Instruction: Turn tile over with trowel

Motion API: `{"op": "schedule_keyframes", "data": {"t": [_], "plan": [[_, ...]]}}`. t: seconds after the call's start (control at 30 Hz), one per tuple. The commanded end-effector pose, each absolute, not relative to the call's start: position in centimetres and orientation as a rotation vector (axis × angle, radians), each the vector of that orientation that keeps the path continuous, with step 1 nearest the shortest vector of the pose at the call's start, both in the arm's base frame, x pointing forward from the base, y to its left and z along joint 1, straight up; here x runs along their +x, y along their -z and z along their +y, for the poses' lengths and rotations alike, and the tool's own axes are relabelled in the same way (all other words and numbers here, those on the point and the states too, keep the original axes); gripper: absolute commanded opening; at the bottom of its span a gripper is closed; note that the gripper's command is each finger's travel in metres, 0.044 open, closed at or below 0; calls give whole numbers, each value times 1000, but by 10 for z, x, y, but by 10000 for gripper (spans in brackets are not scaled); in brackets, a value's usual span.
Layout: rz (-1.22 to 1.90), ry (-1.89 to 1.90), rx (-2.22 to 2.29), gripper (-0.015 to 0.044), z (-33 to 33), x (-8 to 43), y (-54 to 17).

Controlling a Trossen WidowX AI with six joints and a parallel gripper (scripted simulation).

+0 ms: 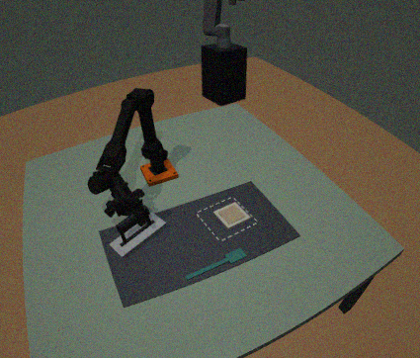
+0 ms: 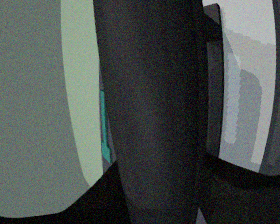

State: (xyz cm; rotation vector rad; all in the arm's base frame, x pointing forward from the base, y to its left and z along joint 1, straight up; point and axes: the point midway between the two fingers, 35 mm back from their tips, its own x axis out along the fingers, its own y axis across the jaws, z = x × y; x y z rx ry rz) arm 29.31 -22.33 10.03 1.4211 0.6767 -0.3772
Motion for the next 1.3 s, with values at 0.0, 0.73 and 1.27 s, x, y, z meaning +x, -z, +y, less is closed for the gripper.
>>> {"op": "schedule_keyframes", "data": {"t": [0.0,0.73,1.27], "plan": [[666,361,1409,0,-225,295,-103],[674,368,1403,0,-226,297,-69],[674,368,1403,300,-226,297,-68]]}}
